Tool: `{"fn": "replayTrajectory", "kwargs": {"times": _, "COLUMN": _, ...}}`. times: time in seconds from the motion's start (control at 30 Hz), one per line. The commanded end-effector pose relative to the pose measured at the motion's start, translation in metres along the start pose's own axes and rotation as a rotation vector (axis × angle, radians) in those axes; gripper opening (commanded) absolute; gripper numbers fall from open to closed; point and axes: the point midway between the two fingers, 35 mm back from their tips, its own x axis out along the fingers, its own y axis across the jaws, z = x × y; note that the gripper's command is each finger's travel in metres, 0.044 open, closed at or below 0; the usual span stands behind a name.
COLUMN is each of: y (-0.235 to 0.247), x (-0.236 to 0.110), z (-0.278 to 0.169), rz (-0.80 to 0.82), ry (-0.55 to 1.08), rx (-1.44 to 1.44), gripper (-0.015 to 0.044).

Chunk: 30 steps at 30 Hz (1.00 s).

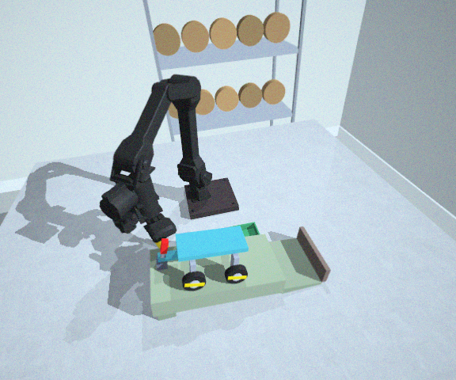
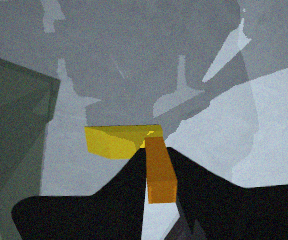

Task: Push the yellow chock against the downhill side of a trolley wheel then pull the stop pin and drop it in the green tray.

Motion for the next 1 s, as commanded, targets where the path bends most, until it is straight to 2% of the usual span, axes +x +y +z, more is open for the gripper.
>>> {"fn": "replayTrajectory", "kwargs": {"times": 0.0, "y": 0.0, "x": -0.016, "z": 0.001, "rz": 0.005, "ry": -0.018, "rx": -0.002, "gripper": 0.0}}
{"fn": "replayTrajectory", "kwargs": {"times": 0.97, "y": 0.0, "x": -0.097, "z": -0.001, "rz": 0.005, "ry": -0.018, "rx": -0.002, "gripper": 0.0}}
